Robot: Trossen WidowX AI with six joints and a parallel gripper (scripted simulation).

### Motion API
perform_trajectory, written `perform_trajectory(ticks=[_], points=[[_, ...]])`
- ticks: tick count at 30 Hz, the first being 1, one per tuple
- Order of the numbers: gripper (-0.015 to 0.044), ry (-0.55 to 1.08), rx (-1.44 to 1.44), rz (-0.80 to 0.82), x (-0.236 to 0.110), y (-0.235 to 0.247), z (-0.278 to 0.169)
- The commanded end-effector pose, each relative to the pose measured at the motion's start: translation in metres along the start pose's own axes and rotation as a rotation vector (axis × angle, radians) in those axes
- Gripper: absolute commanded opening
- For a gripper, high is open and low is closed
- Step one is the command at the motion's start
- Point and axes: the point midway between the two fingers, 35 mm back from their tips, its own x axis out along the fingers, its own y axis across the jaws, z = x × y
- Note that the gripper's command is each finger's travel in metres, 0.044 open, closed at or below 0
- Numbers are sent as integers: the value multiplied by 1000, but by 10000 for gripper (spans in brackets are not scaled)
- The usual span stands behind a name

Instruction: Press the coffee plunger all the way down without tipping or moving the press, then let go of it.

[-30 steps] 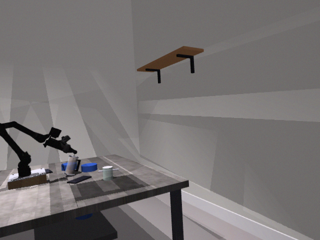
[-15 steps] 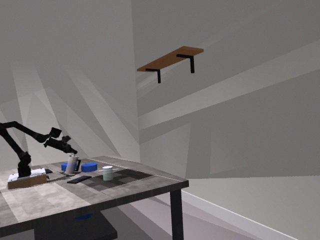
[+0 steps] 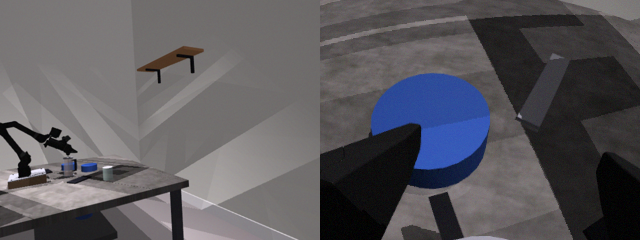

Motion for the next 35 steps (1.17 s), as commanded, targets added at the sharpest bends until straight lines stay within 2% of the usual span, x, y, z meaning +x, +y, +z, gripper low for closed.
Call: perform_trajectory(ticks=[1,9,15,17,35], points=[[430,6,0,1,0,0,-2],[440,20,4,1,-13,-1,8],[440,29,7,-5,-74,-4,38],[440,31,8,-6,-85,-4,40],[440,31,8,-6,-84,-4,37]])
